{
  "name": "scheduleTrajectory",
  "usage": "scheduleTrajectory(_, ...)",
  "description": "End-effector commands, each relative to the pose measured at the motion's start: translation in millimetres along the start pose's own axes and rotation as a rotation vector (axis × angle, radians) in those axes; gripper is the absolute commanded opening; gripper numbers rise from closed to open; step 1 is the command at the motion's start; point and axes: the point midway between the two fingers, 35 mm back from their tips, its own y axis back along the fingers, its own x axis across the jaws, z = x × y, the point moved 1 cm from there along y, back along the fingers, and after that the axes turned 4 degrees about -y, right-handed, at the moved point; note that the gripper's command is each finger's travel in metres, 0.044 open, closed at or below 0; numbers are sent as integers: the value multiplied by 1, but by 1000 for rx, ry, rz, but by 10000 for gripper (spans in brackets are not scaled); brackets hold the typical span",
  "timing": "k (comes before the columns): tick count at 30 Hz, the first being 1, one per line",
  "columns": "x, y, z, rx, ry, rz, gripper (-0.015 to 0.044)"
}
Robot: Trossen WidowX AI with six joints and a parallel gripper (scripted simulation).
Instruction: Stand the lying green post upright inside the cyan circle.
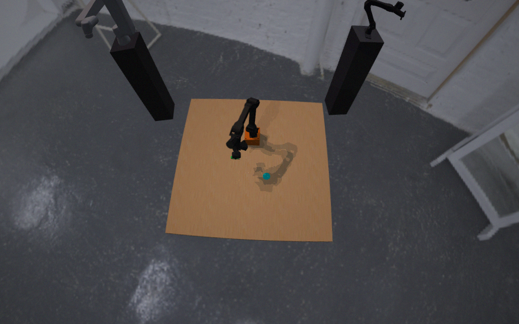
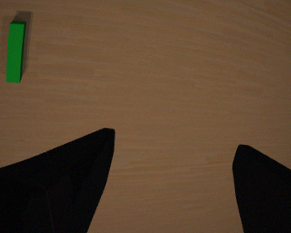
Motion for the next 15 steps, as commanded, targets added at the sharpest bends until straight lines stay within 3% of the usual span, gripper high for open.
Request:
scheduleTrajectory(1,24,-17,-4,-14,-26,106,233)
scheduleTrajectory(15,101,-52,-7,-92,-124,412,233)
